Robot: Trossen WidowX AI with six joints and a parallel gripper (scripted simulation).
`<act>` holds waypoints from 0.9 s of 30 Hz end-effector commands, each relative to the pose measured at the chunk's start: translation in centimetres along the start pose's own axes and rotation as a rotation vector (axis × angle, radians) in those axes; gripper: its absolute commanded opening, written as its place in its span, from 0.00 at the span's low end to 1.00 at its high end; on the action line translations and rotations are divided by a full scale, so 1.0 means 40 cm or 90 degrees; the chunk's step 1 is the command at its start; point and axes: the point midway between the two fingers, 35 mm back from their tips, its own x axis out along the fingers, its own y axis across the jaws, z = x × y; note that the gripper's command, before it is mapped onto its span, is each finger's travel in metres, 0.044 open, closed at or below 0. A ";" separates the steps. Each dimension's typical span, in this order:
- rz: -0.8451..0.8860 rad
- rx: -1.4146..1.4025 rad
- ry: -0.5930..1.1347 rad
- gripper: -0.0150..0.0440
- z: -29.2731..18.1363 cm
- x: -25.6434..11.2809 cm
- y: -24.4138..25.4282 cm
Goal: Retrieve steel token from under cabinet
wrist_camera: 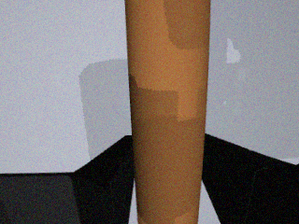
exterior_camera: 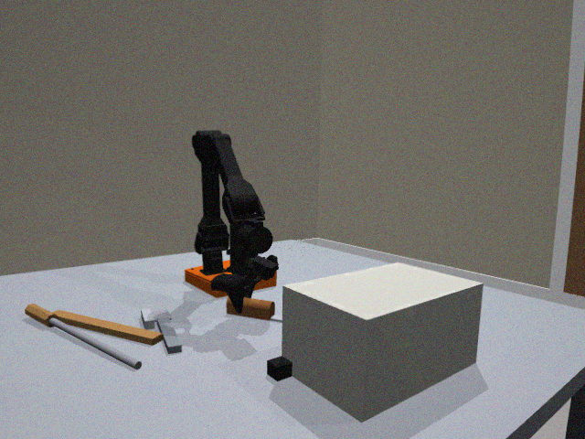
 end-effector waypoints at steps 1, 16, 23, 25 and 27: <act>-0.003 0.001 -0.001 0.25 -0.007 -0.002 -0.013; -0.004 0.002 0.000 0.25 -0.033 -0.003 -0.042; -0.004 0.002 0.000 0.25 -0.044 -0.003 -0.056; -0.004 0.002 0.000 0.25 -0.048 -0.003 -0.060; -0.004 0.002 0.001 0.25 -0.051 -0.003 -0.063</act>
